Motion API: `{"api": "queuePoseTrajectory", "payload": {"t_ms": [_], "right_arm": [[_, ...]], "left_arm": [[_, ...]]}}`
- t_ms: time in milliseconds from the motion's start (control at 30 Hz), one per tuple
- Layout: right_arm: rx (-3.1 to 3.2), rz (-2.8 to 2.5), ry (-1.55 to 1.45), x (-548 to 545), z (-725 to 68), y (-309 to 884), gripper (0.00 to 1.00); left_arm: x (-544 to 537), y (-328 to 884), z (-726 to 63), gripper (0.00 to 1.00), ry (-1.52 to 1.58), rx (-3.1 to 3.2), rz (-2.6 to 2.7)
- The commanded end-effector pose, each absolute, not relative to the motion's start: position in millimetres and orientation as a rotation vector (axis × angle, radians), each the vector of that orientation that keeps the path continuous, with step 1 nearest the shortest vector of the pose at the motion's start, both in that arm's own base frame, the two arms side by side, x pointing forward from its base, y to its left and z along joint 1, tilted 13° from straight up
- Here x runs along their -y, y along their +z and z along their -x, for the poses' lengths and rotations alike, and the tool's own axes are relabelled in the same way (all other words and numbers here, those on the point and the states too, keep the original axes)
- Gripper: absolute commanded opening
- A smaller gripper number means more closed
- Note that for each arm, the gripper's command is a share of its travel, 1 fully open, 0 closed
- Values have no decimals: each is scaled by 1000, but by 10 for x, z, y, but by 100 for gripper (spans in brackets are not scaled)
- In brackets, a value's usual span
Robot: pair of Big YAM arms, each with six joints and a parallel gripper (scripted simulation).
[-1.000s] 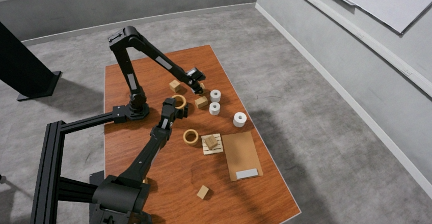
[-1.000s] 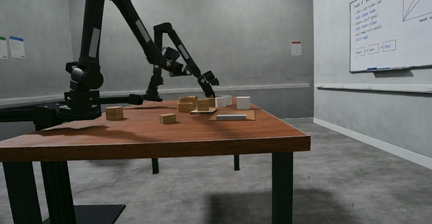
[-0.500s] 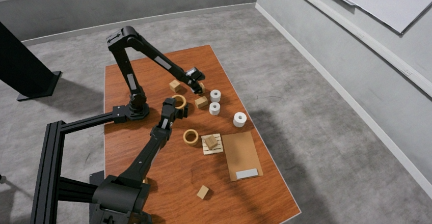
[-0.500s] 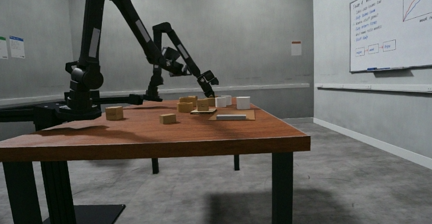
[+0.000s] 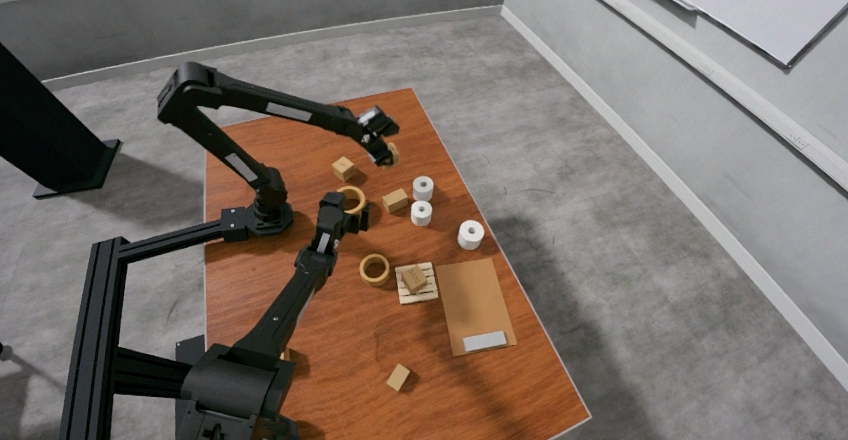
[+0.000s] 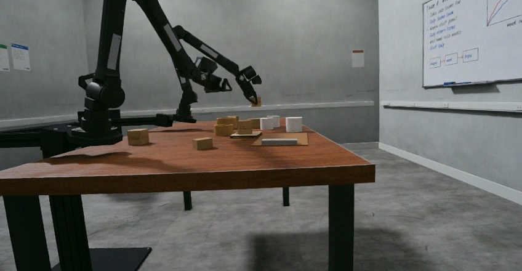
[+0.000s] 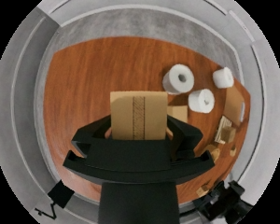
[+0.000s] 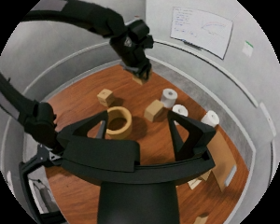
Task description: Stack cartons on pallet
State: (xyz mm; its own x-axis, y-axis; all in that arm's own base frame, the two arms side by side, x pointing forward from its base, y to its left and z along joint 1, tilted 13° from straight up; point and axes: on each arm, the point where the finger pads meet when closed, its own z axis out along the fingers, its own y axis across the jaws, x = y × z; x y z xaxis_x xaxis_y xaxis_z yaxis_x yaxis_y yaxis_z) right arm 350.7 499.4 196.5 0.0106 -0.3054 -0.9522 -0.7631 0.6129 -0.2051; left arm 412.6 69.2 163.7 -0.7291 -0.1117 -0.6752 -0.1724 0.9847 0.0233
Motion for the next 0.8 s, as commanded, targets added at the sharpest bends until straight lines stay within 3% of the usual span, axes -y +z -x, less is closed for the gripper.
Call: {"api": "queuePoseTrajectory", "payload": {"t_ms": [0, 333, 767], "right_arm": [[-1533, 895, 470, -5105, -3553, 2213, 100], [-1682, 835, 525, -4894, -2955, 2676, 100], [-1886, 725, 361, -3190, -1719, 3376, 100]], "left_arm": [[-675, 1964, -4269, 54, 103, -2360, 203], [-724, 1956, -4319, 54, 107, -2356, 214], [-711, 1824, -4243, 54, 109, -2382, 202]]}}
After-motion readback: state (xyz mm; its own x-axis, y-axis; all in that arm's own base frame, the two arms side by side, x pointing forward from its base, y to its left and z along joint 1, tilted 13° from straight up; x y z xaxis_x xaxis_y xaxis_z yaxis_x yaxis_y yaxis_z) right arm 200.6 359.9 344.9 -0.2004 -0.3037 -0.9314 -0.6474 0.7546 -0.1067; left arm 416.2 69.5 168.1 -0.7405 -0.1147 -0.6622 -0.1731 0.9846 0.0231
